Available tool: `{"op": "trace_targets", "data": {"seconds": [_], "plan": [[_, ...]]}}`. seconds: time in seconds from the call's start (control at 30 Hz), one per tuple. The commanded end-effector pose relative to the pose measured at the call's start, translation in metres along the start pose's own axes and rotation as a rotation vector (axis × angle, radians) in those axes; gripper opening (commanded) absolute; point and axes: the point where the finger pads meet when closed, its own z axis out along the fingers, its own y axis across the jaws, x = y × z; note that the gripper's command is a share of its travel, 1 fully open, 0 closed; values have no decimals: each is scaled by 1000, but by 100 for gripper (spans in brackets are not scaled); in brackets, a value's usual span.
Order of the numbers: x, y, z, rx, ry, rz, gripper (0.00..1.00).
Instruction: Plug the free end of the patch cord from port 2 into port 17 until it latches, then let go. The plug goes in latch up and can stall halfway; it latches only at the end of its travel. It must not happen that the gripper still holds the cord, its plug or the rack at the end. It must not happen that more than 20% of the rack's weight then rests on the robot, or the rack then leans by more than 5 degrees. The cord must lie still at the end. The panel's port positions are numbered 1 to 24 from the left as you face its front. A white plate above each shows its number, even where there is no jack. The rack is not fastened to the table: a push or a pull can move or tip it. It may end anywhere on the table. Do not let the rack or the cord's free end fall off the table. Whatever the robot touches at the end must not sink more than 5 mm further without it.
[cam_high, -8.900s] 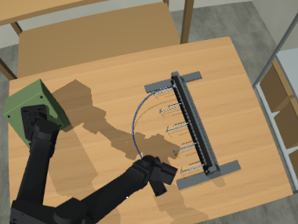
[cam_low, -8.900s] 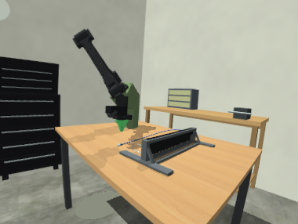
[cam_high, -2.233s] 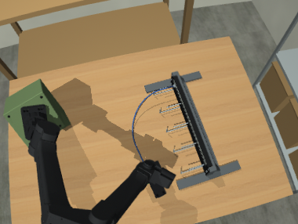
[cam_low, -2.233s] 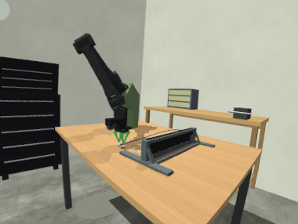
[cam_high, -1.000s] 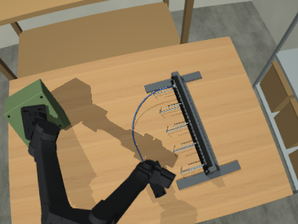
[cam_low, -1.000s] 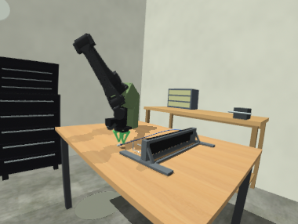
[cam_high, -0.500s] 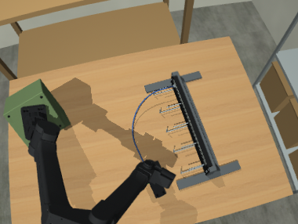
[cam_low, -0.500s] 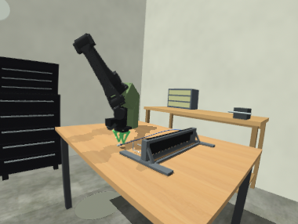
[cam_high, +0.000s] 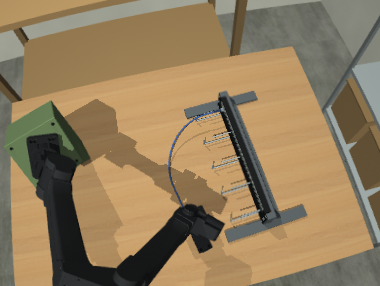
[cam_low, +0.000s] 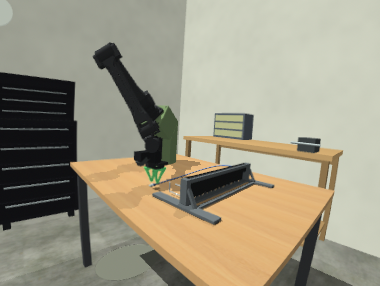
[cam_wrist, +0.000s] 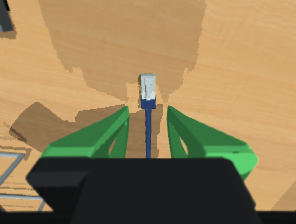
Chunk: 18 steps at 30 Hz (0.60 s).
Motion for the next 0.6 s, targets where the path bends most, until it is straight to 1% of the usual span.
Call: {"op": "trace_targets", "data": {"seconds": [0.0,0.57], "plan": [[5,-7,7,20,12,-18,36],[7,-9,7,21,12,-19,36]]}}
